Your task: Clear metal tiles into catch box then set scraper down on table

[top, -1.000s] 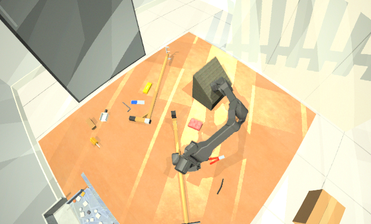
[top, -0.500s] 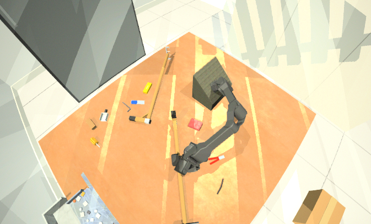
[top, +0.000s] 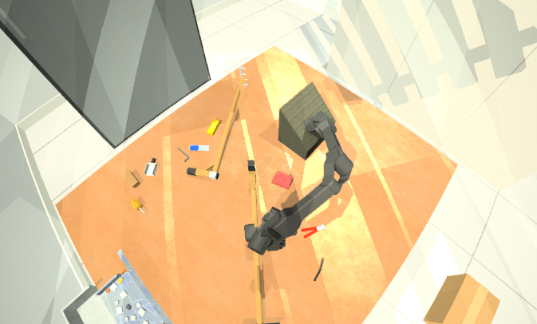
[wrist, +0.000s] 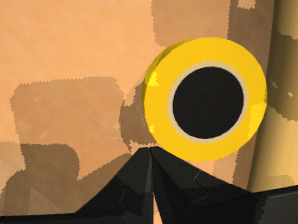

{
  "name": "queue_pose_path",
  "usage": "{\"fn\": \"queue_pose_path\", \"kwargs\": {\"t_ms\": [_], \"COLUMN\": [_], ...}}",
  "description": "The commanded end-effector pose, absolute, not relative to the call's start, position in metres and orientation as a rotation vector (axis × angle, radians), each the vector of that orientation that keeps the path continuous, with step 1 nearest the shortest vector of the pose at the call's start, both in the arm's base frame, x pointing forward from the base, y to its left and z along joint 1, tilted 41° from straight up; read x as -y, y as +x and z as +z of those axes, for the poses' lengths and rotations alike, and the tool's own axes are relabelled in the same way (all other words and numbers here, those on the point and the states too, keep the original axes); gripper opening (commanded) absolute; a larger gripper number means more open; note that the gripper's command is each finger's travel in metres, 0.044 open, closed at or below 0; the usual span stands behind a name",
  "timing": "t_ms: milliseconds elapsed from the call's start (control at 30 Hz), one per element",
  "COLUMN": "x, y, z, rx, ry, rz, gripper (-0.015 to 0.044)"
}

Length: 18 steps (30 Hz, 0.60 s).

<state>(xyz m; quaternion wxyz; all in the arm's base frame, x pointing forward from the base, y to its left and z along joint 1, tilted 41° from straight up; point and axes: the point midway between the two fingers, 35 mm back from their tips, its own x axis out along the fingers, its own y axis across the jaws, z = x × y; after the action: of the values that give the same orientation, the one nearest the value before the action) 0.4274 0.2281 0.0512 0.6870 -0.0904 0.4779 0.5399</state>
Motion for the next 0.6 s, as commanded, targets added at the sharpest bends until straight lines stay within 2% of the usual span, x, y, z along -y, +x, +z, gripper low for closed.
{"fn": "queue_pose_path", "kwargs": {"t_ms": [0, 567], "x": [-0.225, -0.219], "y": [0.433, 0.448], "z": [0.047, 0.041], "rx": [-1.071, -1.065], "ry": [-0.203, -0.210], "rz": [1.206, 1.208], "gripper": [0.0000, 0.0000]}}
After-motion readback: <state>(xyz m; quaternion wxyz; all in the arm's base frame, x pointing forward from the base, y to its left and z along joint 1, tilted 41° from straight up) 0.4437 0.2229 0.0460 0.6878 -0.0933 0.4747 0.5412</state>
